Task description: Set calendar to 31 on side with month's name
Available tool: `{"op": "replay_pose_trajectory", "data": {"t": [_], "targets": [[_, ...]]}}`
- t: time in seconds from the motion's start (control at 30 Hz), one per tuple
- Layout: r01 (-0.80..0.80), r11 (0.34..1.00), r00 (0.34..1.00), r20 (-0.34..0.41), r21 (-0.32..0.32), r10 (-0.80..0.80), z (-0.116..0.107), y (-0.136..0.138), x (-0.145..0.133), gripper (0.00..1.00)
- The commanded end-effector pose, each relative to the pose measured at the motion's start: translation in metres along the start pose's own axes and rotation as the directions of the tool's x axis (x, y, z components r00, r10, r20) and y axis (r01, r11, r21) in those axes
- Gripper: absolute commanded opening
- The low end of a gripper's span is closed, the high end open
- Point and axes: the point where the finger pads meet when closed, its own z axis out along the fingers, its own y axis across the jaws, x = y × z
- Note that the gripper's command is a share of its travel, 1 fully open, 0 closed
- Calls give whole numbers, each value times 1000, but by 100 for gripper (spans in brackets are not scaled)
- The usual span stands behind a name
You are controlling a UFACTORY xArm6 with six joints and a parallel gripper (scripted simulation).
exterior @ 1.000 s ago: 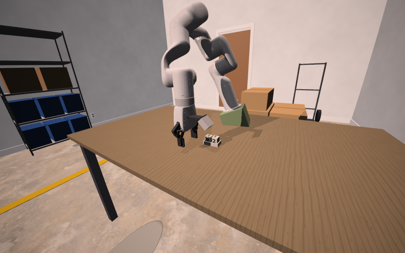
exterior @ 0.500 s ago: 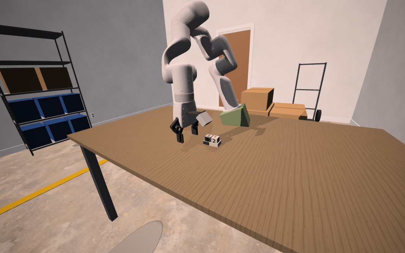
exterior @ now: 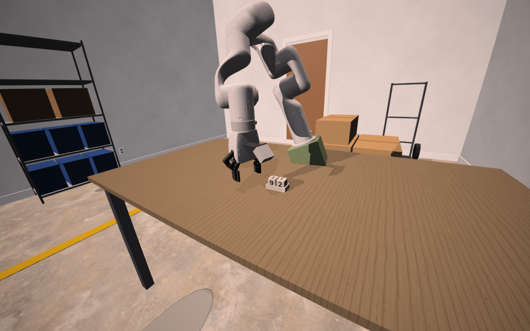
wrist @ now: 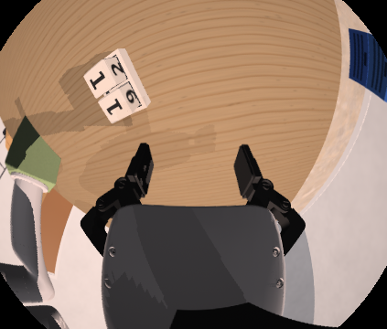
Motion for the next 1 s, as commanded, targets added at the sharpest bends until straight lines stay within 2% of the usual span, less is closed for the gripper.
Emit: {"op": "replay_pose_trajectory", "data": {"t": [0.0, 0.17, 0.47, 0.63, 0.73, 0.97], "targets": [[-38, 999, 999, 1, -10, 38, -1, -11, -11, 100], [-166, 986, 986, 0, -10, 166, -1, -13, -13, 100], [-195, 981, 981, -1, -10, 195, -1, -31, -29, 100], [-330, 944, 944, -2, -9, 330, -1, -37, -35, 100], [-330, 944, 944, -2, -9, 330, -1, -50, -47, 100], [-382, 924, 924, -2, -9, 382, -1, -52, -48, 100]]}}
